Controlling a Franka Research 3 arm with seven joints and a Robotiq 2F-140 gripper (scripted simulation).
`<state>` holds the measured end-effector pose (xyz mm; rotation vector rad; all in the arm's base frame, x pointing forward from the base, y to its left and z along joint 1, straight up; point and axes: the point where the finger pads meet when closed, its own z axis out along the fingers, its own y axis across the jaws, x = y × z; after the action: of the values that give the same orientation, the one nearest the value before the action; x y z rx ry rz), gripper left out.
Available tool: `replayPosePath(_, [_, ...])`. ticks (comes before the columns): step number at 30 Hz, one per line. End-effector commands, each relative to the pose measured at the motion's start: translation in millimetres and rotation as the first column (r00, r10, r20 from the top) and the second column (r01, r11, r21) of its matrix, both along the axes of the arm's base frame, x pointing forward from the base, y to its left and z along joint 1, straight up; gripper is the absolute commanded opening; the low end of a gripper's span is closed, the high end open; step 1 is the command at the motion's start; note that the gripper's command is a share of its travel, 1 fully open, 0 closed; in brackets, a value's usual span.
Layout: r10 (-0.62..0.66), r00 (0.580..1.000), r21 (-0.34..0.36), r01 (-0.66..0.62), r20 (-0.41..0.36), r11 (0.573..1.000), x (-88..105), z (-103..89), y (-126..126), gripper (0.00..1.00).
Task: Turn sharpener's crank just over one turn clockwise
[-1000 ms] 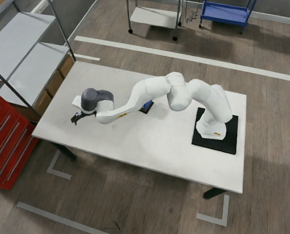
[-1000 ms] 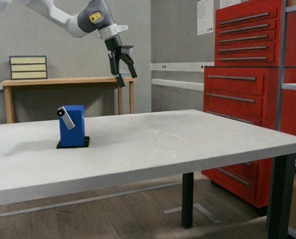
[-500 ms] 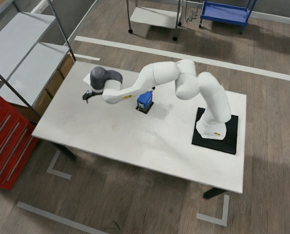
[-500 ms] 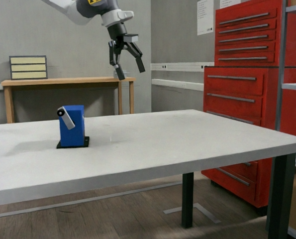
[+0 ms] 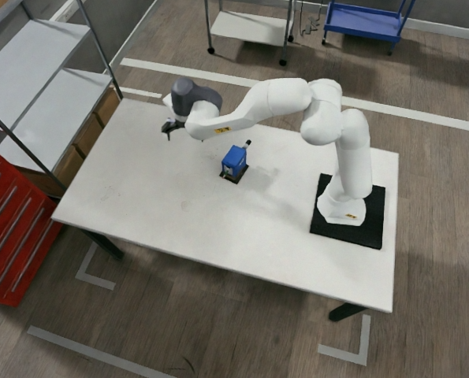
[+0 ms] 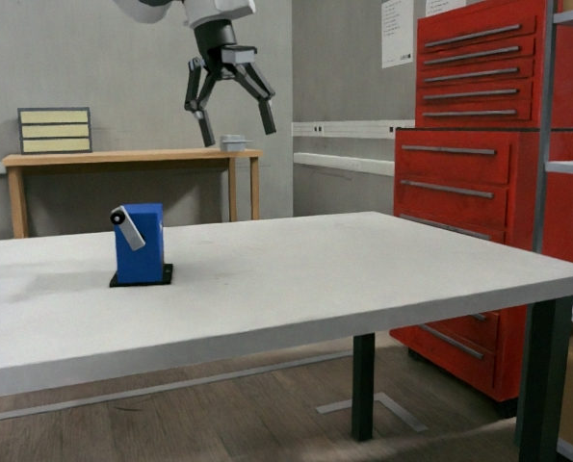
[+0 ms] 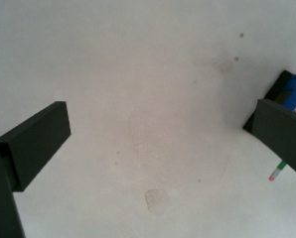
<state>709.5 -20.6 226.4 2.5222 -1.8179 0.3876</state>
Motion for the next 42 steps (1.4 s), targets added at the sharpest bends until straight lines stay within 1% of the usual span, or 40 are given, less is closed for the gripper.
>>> replayPosePath(1, [-0.094, 0.995, 0.017, 0.094, -0.016, 0.995, -27.8, 2.6, -31, 1.00])
replayPosePath(9, [-0.237, 0.969, 0.052, 0.241, -0.065, 0.969, -94.6, 2.3, -91, 1.00])
replayPosePath(11, [-0.237, 0.969, 0.052, 0.241, -0.065, 0.969, -94.6, 2.3, -91, 1.00])
replayPosePath(12, [-0.282, 0.956, 0.066, 0.287, -0.083, 0.956, -118.2, 0.6, -107, 1.00])
replayPosePath(14, [-0.310, 0.946, 0.075, 0.317, -0.095, 0.945, -134.2, -1.0, -116, 1.00])
replayPosePath(19, [-0.389, 0.911, 0.105, 0.403, -0.135, 0.909, -182.8, -7.8, -139, 1.00])
replayPosePath(24, [-0.461, 0.869, 0.140, 0.486, -0.181, 0.863, -234.4, -17.9, -153, 1.00])
replayPosePath(25, [-0.471, 0.862, 0.145, 0.498, -0.188, 0.855, -242.3, -19.7, -155, 1.00])
replayPosePath(26, [-0.477, 0.857, 0.149, 0.506, -0.193, 0.849, -247.6, -21.0, -155, 1.00])
replayPosePath(28, [-0.477, 0.857, 0.149, 0.506, -0.193, 0.849, -247.6, -21.0, -155, 1.00])
replayPosePath(30, [-0.483, 0.853, 0.152, 0.513, -0.198, 0.845, -252.2, -22.1, -156, 1.00])
replayPosePath(42, [-0.483, 0.853, 0.152, 0.514, -0.198, 0.844, -252.7, -22.2, -156, 1.00])
